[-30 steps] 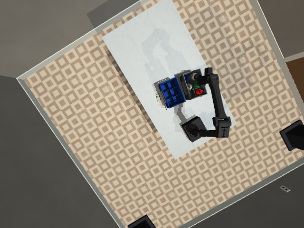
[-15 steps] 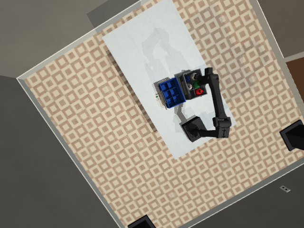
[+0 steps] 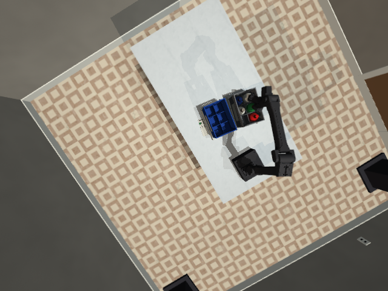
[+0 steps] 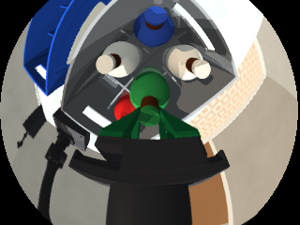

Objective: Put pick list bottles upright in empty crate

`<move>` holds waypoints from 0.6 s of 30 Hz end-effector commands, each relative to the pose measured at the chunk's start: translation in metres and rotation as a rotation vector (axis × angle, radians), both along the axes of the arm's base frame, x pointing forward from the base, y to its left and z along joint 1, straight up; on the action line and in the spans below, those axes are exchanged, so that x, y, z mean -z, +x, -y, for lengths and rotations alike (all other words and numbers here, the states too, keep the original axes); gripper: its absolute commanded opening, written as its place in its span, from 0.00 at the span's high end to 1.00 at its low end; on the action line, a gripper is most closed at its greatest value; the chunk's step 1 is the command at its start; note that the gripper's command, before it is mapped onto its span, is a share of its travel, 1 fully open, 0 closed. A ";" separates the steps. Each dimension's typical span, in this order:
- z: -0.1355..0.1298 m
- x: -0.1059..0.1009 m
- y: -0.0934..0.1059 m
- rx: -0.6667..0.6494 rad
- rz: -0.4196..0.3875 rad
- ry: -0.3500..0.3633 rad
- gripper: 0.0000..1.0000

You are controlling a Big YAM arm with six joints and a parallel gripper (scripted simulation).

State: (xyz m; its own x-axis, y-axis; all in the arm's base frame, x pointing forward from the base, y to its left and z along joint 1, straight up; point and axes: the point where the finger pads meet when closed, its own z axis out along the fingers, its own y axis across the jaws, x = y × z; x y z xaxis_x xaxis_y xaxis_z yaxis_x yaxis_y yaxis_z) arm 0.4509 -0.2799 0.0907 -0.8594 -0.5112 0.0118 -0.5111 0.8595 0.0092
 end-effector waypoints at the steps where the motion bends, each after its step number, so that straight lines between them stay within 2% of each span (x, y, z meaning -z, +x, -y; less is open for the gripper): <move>1: 0.006 -0.072 0.016 -0.016 0.121 -0.063 1.00; 2: 0.007 -0.073 0.018 -0.015 0.136 -0.072 1.00; 3: 0.002 -0.074 0.006 -0.004 0.014 -0.003 1.00; 5: 0.002 -0.074 0.006 -0.004 0.014 -0.003 1.00; 6: 0.003 -0.084 0.006 -0.004 0.014 -0.003 1.00; 11: 0.004 -0.108 0.009 -0.004 0.014 -0.003 1.00; 18: 0.003 -0.132 0.009 -0.004 0.014 -0.003 1.00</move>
State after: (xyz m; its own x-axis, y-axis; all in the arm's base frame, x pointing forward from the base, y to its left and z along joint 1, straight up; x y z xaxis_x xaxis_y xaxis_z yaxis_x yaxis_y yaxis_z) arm 0.4448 -0.2748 0.1530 -0.8568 -0.5129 0.0532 -0.5063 0.8564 0.1015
